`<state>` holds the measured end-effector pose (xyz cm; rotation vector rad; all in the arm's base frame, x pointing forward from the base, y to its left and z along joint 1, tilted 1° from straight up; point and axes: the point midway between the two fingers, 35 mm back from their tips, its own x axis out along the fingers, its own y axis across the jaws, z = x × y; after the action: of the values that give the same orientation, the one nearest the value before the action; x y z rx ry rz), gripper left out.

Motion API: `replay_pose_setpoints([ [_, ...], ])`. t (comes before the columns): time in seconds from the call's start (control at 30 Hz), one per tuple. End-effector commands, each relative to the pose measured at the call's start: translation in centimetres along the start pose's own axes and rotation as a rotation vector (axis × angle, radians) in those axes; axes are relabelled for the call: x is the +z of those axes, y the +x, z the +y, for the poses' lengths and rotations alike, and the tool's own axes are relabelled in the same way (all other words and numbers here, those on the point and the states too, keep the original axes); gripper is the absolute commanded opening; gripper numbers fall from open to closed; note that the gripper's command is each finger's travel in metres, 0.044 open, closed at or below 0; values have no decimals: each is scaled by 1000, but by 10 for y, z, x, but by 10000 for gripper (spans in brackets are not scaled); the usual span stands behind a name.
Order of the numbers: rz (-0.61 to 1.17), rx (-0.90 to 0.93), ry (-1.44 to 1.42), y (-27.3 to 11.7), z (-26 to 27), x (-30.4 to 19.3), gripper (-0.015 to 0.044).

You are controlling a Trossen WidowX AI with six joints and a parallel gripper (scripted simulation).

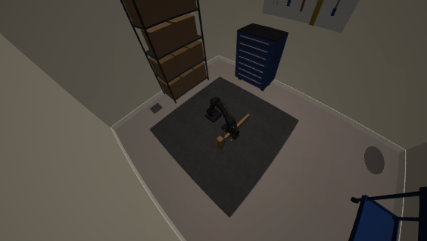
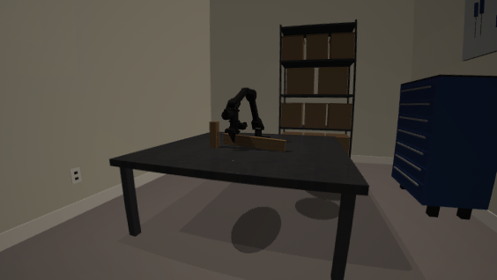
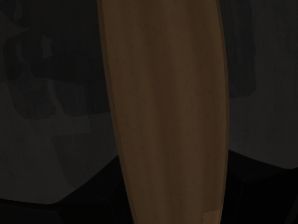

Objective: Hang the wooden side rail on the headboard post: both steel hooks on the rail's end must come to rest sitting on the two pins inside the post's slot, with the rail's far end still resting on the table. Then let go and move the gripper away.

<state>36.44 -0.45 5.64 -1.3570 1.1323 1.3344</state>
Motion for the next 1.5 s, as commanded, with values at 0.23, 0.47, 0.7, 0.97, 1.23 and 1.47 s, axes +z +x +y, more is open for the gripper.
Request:
replay_pose_setpoints([
  [0.23, -2, -19, 0, -7, -3, 0, 0],
  [0.47, -2, -19, 0, -6, -4, -1, 0],
  [0.7, -2, -19, 0, -5, -5, -2, 0],
  [0.97, -2, -19, 0, -4, -6, -3, 0],
  [1.23, -2, -20, 0, -4, -7, -4, 0],
  [1.47, -1, -20, 0, -3, -7, -4, 0],
])
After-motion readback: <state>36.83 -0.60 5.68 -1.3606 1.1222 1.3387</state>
